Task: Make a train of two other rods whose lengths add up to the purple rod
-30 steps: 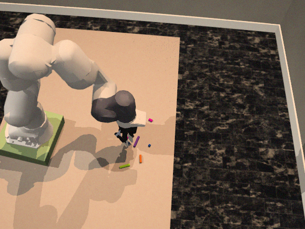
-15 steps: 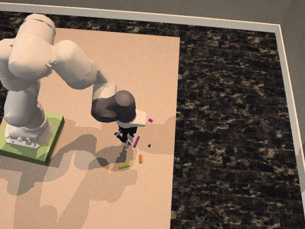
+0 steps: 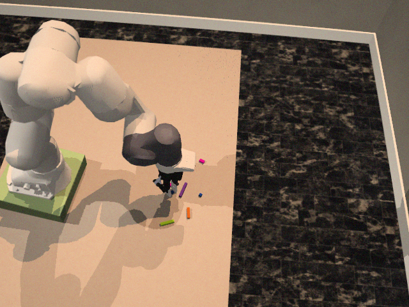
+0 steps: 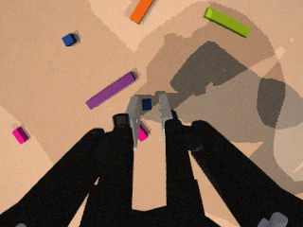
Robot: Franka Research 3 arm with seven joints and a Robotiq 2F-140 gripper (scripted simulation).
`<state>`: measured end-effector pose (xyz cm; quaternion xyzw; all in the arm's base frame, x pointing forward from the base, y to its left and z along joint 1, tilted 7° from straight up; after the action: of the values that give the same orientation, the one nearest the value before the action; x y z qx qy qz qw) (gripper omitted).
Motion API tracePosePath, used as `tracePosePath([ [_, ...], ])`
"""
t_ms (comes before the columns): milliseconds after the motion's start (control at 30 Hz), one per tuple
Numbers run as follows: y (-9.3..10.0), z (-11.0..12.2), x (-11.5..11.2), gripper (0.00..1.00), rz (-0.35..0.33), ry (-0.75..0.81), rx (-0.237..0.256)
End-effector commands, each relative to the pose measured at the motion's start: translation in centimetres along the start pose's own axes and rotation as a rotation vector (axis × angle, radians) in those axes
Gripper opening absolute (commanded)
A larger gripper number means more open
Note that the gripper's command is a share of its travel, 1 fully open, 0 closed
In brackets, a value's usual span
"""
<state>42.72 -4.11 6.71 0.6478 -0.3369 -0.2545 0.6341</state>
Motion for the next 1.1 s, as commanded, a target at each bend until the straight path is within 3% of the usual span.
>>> tracePosePath([
  [0,-0.15,-0.13,0.32,0.15,0.007,0.001,0.006],
  [1067,-0.43,-0.13,0.32,0.15,0.007,0.001,0.006],
])
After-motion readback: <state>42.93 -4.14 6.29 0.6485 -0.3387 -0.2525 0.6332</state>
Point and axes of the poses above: the point where the finger pads meet when closed, its own y axis back along the fingers, its own z axis across the jaws, x = y × z, the point moved 6 cm from there along y, back along the fingers, and after that the axes turned 2 degrees about y, right-handed, at the moved point
